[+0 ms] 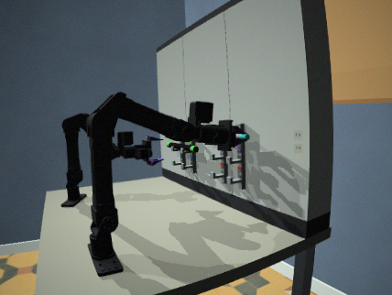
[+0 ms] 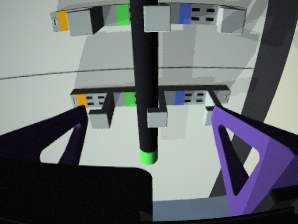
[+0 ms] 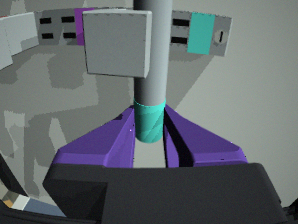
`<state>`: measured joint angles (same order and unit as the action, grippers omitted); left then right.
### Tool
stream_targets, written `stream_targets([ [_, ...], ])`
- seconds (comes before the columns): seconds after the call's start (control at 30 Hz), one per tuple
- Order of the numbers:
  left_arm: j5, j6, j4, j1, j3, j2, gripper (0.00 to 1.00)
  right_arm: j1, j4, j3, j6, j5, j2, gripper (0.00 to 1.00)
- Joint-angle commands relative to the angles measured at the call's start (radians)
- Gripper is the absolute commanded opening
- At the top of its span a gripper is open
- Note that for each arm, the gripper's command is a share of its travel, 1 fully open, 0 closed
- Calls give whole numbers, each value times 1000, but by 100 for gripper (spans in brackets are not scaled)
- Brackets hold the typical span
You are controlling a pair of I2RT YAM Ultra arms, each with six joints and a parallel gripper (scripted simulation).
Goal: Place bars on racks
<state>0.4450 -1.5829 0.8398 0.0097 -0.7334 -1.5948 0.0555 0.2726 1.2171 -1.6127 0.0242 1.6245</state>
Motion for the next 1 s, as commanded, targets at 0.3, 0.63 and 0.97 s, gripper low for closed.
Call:
stream_targets([
  [0.3,-7,11,12,8,17,27,100,-6,90,12,50,-6,-17,0],
  [0.63,-7,11,12,8,17,27,100,-6,100,4,53,-5,-15,0],
  [0.97,-7,11,12,8,17,27,100,-6,107,-2,53,-5,-14,0],
])
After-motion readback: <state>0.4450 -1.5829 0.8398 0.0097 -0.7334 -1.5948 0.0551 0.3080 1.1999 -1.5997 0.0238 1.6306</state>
